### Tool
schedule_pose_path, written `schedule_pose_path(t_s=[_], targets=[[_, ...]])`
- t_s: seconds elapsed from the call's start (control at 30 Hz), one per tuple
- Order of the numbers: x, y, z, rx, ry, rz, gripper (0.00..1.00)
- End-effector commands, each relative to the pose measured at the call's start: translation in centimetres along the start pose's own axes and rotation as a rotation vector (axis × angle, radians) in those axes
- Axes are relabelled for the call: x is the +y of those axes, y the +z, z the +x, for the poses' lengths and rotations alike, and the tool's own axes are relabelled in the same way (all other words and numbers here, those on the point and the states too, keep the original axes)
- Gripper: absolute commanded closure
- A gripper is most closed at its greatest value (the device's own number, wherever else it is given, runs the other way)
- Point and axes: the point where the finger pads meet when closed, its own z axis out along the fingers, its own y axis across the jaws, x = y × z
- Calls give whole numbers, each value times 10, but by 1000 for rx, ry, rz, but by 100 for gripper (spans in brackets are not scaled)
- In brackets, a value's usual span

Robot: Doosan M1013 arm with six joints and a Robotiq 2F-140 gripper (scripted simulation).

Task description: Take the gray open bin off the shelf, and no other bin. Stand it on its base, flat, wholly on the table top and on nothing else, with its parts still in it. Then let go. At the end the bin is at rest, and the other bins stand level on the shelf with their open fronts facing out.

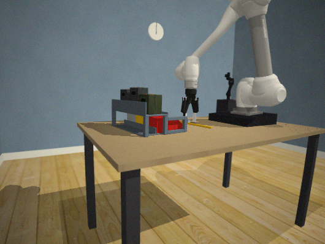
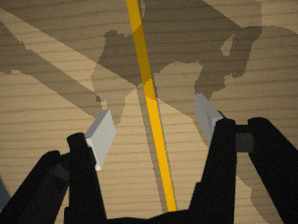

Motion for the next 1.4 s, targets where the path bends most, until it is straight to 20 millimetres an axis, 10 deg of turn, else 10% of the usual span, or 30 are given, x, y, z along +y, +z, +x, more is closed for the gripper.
schedule_pose_path(t_s=[0.0,0.97,1.13,1.37], targets=[[0,0,0,0,0,0,43],[0,0,0,0,0,0,43],[0,-50,0,0,0,0,43],[0,-50,0,0,0,0,43]])
